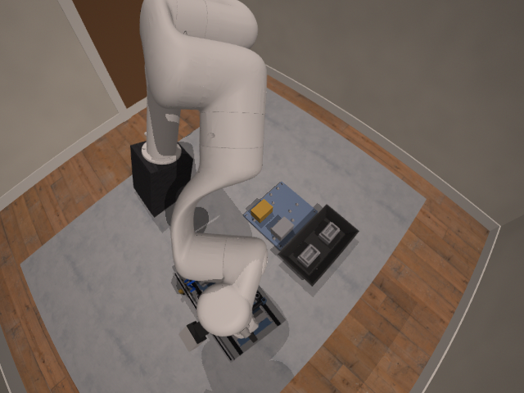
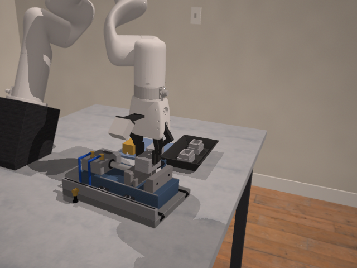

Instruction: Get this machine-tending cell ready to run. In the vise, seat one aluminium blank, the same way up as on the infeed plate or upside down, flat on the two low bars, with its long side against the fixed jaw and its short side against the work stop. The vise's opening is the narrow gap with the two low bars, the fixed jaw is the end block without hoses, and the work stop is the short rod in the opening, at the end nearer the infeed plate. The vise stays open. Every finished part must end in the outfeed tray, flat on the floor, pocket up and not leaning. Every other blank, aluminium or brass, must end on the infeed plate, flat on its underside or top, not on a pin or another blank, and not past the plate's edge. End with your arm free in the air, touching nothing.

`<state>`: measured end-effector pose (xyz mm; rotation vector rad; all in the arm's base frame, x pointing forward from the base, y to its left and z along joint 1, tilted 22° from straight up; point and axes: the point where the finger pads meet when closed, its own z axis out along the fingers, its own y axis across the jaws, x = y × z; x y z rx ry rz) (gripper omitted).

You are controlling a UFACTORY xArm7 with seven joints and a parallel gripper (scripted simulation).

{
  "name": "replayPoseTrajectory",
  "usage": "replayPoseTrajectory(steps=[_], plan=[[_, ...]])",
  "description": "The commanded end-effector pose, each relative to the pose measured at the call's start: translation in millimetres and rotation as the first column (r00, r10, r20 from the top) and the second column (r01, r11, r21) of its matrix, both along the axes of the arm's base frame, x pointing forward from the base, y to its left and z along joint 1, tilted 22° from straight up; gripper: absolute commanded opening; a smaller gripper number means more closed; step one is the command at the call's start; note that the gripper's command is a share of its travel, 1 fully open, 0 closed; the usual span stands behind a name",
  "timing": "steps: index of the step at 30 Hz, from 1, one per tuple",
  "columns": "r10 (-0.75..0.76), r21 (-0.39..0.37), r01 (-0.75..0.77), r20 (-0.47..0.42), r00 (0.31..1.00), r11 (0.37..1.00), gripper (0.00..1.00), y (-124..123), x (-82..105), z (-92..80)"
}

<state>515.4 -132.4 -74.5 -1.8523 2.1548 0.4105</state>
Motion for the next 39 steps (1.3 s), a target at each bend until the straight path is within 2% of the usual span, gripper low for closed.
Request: replayPoseTrajectory(steps=[1,39], plan=[[-0.002,-0.003,0.002,0.004,1.000,1.000,0.00,-2,1.5,1.4],[-0.002,-0.003,0.002,0.004,1.000,1.000,0.00,3,1.9,-9.5]])
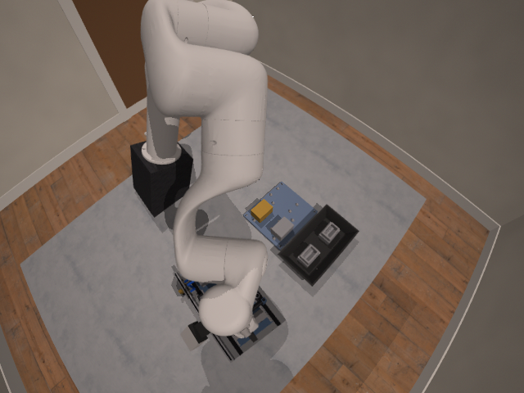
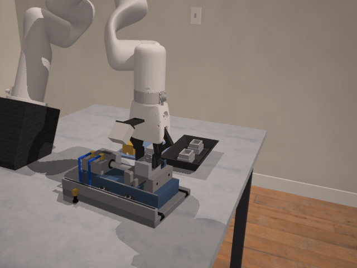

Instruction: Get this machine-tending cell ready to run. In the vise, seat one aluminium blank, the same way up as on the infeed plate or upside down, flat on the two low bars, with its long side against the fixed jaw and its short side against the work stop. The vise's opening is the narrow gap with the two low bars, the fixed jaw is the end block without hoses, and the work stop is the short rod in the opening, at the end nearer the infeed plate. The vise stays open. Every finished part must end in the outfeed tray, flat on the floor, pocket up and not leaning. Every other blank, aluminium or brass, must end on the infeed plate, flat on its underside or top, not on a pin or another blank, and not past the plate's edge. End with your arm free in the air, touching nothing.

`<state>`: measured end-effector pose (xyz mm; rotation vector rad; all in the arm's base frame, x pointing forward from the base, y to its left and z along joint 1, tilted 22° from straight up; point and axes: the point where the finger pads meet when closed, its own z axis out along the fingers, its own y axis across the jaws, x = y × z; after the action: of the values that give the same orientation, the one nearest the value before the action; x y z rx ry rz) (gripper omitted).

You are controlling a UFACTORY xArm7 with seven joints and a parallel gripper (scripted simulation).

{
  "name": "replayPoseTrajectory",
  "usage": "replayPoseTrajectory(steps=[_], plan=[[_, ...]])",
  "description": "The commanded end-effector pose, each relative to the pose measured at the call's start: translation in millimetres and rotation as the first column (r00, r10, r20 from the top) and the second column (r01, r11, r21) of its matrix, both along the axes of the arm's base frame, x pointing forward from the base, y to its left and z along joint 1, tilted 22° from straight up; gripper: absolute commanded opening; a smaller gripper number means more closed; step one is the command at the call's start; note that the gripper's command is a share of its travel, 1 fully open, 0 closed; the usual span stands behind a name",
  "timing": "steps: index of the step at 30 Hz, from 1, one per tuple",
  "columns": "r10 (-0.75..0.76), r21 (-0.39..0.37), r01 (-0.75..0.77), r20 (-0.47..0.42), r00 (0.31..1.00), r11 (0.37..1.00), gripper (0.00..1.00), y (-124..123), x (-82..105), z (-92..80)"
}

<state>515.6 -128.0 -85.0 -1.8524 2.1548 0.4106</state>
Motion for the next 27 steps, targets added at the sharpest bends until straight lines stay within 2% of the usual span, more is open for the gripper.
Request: replayPoseTrajectory(steps=[1,27], plan=[[-0.002,-0.003,0.002,0.004,1.000,1.000,0.00,-1.7,1.6,0.7],[-0.002,-0.003,0.002,0.004,1.000,1.000,0.00,0.4,1.8,-4.4]])
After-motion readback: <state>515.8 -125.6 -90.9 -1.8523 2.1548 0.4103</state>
